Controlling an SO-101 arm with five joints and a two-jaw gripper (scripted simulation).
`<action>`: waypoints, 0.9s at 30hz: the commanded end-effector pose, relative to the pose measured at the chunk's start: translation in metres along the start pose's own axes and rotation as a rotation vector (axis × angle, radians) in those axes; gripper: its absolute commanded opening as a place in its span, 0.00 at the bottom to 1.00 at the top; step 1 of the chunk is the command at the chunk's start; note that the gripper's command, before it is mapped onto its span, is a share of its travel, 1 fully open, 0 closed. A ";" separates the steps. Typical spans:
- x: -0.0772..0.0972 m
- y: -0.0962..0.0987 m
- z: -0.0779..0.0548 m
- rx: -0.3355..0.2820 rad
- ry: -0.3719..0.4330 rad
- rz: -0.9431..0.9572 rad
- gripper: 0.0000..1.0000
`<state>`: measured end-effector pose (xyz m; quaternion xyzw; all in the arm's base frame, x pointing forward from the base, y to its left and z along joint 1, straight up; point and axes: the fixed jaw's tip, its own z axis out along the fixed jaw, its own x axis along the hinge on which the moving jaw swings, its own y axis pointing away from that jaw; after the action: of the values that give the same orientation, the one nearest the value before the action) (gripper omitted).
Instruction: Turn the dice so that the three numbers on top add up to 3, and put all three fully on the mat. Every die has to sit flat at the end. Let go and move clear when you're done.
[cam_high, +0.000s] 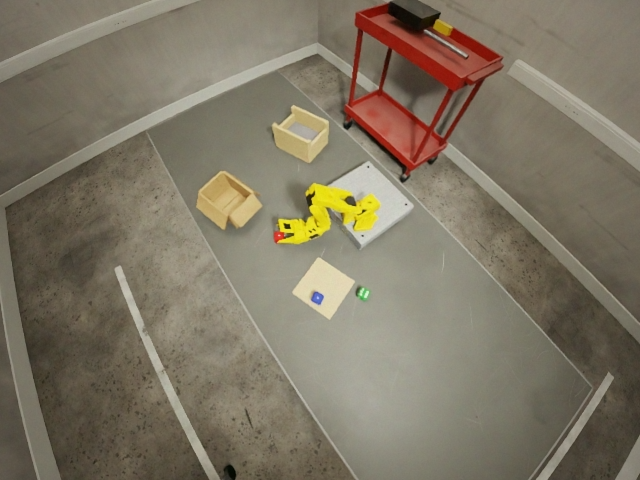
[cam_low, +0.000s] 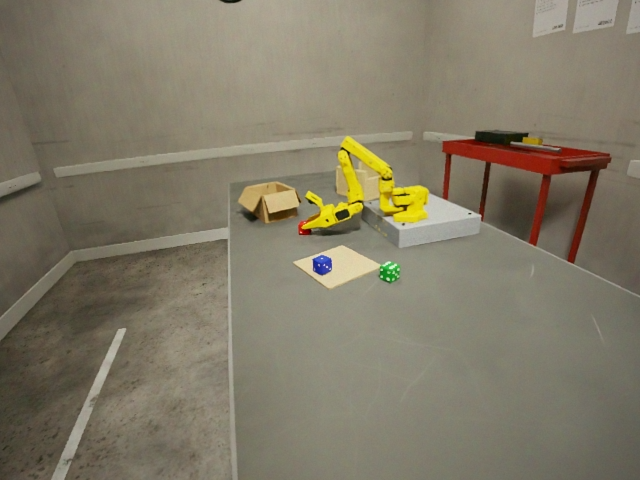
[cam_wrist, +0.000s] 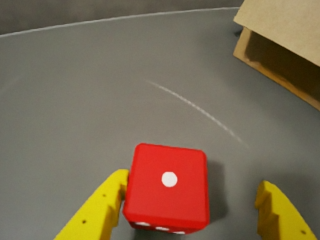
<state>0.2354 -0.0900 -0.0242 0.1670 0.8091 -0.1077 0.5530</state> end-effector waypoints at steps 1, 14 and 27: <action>-0.008 -0.002 -0.001 0.007 -0.003 -0.005 0.36; -0.038 -0.002 -0.012 0.008 -0.003 -0.005 0.36; -0.046 -0.002 -0.018 0.008 -0.003 -0.005 0.36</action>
<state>0.2373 -0.0908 0.0248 0.1662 0.8056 -0.1087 0.5582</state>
